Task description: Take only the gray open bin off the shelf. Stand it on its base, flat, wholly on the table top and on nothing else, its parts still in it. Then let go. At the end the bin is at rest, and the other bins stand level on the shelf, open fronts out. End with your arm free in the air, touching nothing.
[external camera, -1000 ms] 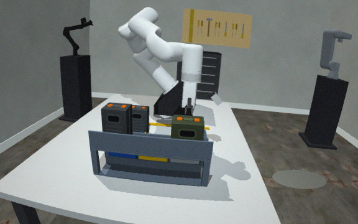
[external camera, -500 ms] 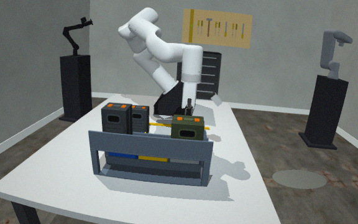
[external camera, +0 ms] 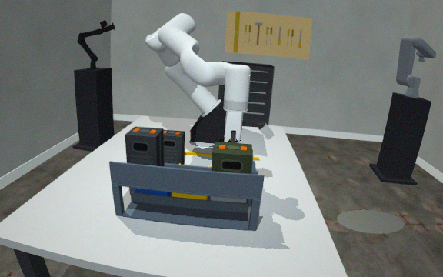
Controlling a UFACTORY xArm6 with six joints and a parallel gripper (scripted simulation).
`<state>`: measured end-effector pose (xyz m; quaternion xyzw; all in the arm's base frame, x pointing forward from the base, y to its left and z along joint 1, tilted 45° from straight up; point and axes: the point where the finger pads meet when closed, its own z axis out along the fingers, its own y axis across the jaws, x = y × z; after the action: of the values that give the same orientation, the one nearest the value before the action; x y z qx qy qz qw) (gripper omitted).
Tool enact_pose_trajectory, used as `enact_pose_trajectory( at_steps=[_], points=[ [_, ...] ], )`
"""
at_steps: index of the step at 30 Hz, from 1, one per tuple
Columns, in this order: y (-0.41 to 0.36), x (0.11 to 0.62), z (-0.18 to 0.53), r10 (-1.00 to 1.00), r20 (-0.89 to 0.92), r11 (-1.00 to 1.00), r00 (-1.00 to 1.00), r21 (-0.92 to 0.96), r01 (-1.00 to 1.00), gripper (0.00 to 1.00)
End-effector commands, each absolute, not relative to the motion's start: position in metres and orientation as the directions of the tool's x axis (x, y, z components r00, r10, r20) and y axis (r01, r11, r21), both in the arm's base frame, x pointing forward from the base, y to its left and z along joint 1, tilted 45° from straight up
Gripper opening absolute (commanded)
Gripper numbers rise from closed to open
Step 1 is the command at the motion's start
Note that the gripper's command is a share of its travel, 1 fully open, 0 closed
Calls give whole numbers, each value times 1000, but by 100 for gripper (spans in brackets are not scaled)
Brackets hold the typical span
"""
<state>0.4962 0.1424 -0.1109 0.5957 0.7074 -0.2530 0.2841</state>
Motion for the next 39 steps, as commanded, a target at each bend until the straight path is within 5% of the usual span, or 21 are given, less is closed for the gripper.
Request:
enact_pose_trajectory(
  at_steps=[1,39],
  points=[
    [131,498,-122,701,-702,164,-128,-16,986,100],
    [115,500,-138,700,-702,164,-128,-17,986,100]
  ],
)
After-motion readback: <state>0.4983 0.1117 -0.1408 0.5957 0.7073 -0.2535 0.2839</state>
